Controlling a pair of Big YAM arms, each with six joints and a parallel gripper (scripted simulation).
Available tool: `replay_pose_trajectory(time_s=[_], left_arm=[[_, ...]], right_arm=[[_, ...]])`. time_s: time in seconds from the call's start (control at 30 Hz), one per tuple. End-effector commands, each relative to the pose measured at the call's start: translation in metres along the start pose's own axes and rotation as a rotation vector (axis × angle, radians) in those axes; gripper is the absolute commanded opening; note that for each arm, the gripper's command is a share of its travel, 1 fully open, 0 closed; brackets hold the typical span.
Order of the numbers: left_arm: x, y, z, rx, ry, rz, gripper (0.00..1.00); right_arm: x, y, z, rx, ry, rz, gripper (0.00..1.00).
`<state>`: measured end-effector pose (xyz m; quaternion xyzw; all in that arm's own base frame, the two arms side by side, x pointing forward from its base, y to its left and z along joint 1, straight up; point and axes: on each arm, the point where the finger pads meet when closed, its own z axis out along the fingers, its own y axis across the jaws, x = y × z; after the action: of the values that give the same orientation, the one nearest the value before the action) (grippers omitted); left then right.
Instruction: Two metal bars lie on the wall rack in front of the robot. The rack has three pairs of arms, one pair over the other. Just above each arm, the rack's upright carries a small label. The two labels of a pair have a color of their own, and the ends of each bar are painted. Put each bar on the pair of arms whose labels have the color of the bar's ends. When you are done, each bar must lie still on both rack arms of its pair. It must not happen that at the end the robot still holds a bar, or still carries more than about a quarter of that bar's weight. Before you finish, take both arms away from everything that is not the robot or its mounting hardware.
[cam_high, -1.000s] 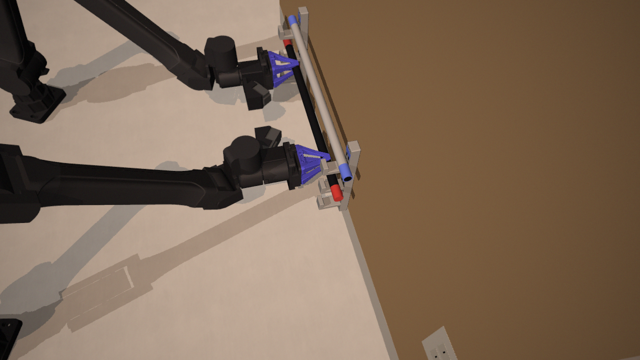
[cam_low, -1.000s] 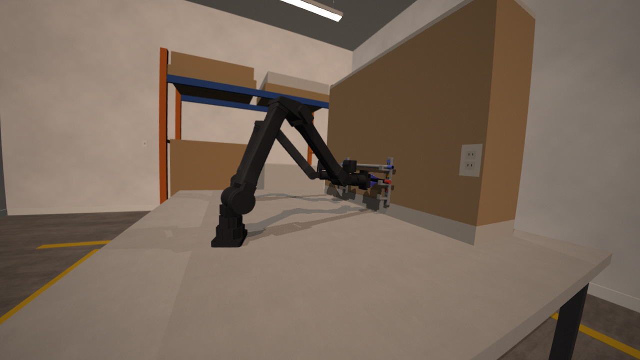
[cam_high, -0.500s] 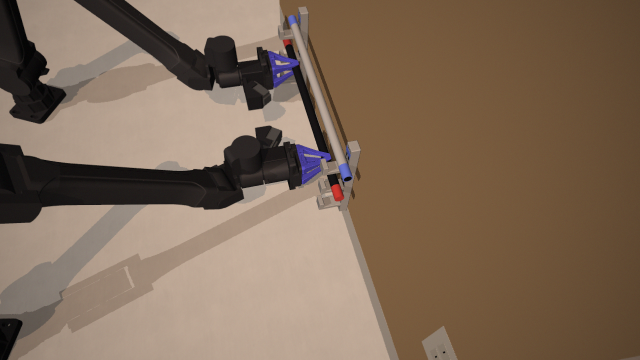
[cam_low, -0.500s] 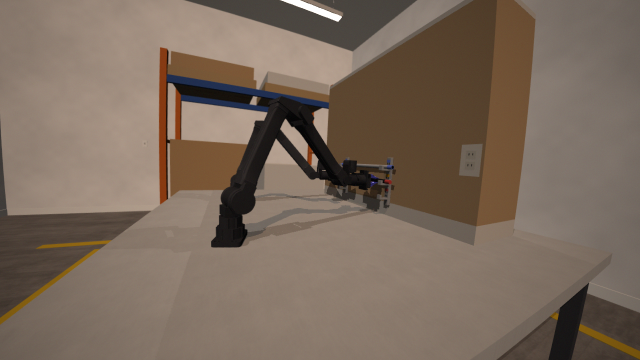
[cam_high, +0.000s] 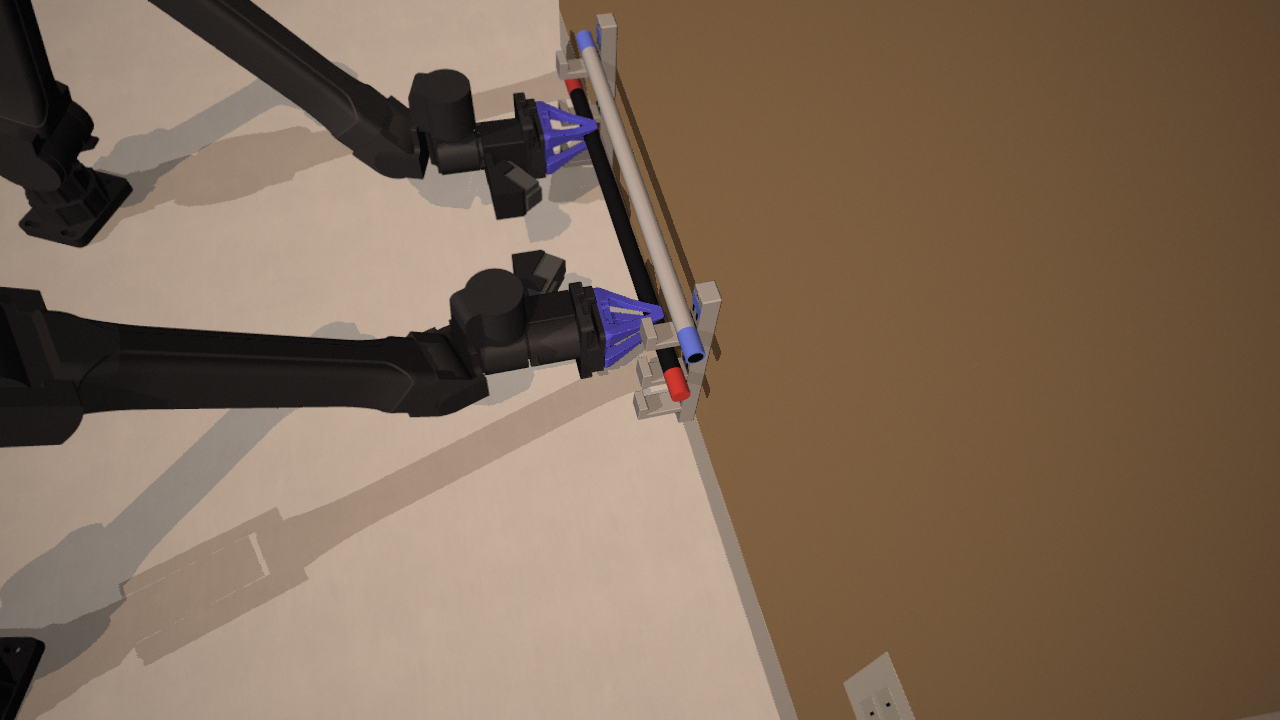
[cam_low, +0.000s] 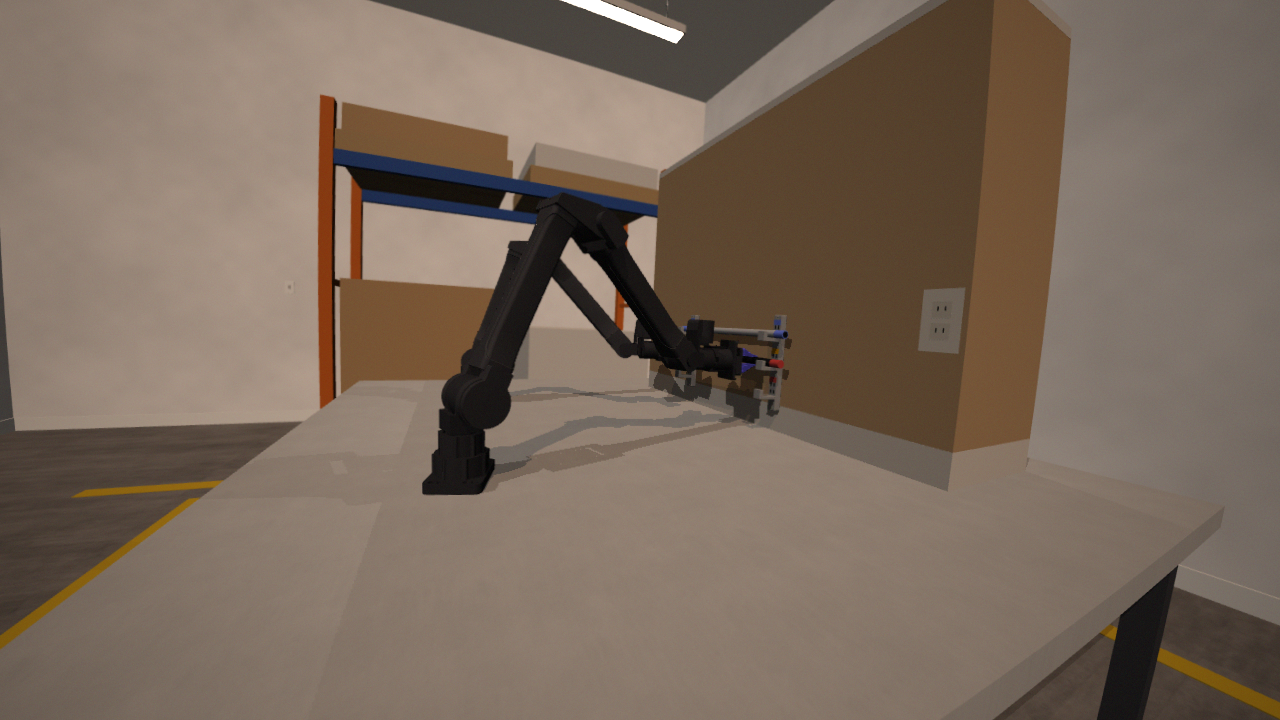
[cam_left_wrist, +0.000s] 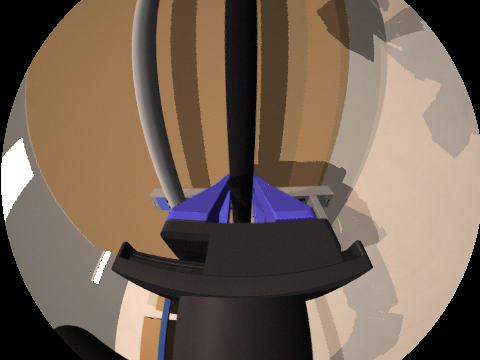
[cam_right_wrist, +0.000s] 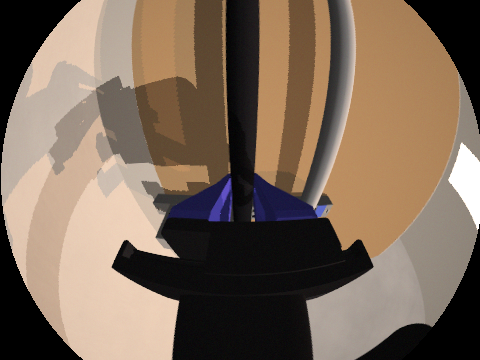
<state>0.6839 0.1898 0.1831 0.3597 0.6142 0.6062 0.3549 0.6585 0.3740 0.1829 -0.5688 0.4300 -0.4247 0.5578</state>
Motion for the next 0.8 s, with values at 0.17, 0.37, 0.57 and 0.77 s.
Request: replay_pose_trajectory(time_s=[0.17,0.37,0.57,0.77], left_arm=[[0.010,0.048,0.004,-0.062,0.014,-0.042,0.00],[0.010,0.055,0.004,-0.062,0.014,-0.041,0.00],[0.010,0.062,0.005,-0.062,0.014,-0.041,0.00],[0.010,0.068,0.005,-0.062,0.014,-0.041,0.00]], right_arm=[[-0.004,-0.057,0.016,0.072,0.007,0.042,0.00],[-0.004,-0.064,0.015,0.072,0.007,0.042,0.00],[-0.005,-0.071,0.014,0.072,0.007,0.042,0.00],[-0.005,-0.077,0.014,0.072,0.007,0.042,0.00]])
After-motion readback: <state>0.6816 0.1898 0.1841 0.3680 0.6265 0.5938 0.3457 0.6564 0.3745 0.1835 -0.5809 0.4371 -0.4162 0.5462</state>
